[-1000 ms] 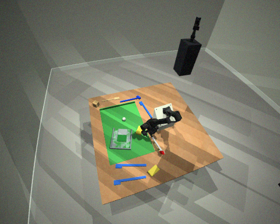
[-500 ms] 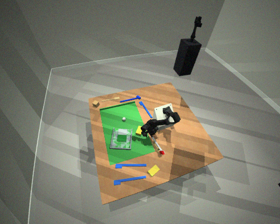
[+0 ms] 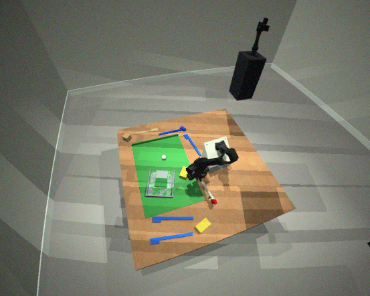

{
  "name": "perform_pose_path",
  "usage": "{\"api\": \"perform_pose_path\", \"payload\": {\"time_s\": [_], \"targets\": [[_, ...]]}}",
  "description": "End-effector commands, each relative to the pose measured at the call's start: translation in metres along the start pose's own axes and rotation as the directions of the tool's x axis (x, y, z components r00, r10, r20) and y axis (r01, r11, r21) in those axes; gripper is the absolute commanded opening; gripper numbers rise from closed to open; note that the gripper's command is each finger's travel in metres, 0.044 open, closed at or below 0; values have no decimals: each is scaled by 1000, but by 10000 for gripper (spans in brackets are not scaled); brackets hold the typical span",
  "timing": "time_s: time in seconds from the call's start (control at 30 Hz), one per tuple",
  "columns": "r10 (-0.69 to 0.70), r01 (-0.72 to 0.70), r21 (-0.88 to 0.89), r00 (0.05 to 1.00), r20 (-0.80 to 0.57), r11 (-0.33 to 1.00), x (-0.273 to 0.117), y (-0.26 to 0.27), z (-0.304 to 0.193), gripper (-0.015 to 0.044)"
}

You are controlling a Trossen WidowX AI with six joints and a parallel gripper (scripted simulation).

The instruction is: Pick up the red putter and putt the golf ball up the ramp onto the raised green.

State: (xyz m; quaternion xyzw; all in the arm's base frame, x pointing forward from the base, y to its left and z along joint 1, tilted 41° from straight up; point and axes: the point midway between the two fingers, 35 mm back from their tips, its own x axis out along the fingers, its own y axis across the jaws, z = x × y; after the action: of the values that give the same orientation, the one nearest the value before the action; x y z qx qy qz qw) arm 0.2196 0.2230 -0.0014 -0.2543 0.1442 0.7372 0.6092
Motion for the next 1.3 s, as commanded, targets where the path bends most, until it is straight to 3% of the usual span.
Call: {"api": "perform_pose_path", "payload": {"time_s": [0.0,0.27,0.9,1.1,1.27], "targets": [[0,0,-1,1000,0,1000,0,0,0,7],[1,-1,-2,1000,-4,1000,-7,-2,1,0],[1,-1,-1,1000,-7,1000,-90,-2,23,0],[0,0,0,1000,-5,1000,-97,-1,26,0],[-10,19,182,999,-50,983,-96,-5,-1,0]]}}
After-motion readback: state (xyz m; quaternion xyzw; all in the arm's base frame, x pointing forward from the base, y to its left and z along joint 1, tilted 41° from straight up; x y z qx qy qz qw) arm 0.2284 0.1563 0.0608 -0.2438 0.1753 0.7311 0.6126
